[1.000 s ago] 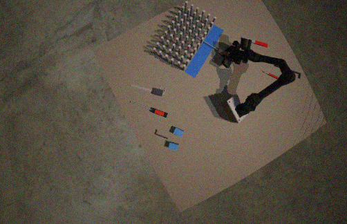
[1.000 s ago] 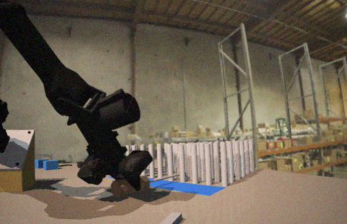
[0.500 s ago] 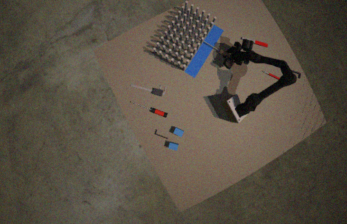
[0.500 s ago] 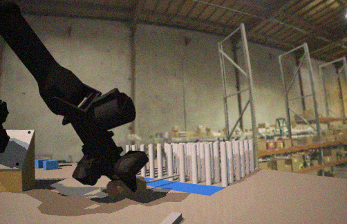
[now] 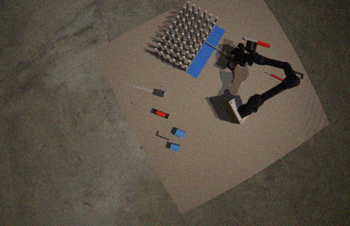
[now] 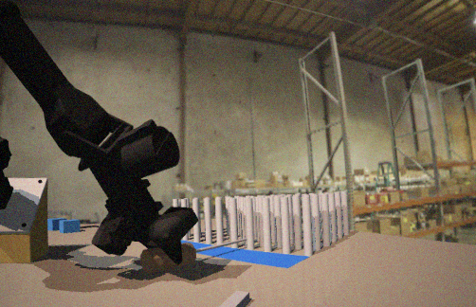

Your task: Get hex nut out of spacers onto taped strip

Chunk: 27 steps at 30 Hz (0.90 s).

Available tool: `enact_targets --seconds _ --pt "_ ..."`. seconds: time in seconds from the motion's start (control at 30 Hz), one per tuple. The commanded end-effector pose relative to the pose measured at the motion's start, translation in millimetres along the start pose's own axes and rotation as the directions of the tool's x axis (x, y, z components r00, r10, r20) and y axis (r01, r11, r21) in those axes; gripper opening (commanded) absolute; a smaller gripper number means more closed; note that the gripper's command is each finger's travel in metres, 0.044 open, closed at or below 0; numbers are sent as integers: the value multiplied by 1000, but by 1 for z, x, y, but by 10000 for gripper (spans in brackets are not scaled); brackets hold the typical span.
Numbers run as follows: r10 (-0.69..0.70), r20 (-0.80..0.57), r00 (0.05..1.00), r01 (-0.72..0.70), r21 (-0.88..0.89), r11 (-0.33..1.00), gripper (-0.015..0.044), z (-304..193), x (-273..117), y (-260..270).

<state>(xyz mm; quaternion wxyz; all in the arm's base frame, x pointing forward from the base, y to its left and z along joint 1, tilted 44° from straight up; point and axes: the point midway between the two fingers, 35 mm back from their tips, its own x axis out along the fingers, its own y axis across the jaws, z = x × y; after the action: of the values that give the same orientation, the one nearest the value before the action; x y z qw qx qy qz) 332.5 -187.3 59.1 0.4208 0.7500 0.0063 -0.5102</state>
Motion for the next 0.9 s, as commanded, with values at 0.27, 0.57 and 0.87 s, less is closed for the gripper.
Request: enact_targets --seconds 0.27,0.57,0.87 --pt "-4 -4 1000 4 -4 1000 0 8 -6 -1" --pt "-4 -4 1000 4 -5 1000 0 13 -9 -1" --pt "-4 -4 1000 4 -5 1000 0 19 -13 -1"
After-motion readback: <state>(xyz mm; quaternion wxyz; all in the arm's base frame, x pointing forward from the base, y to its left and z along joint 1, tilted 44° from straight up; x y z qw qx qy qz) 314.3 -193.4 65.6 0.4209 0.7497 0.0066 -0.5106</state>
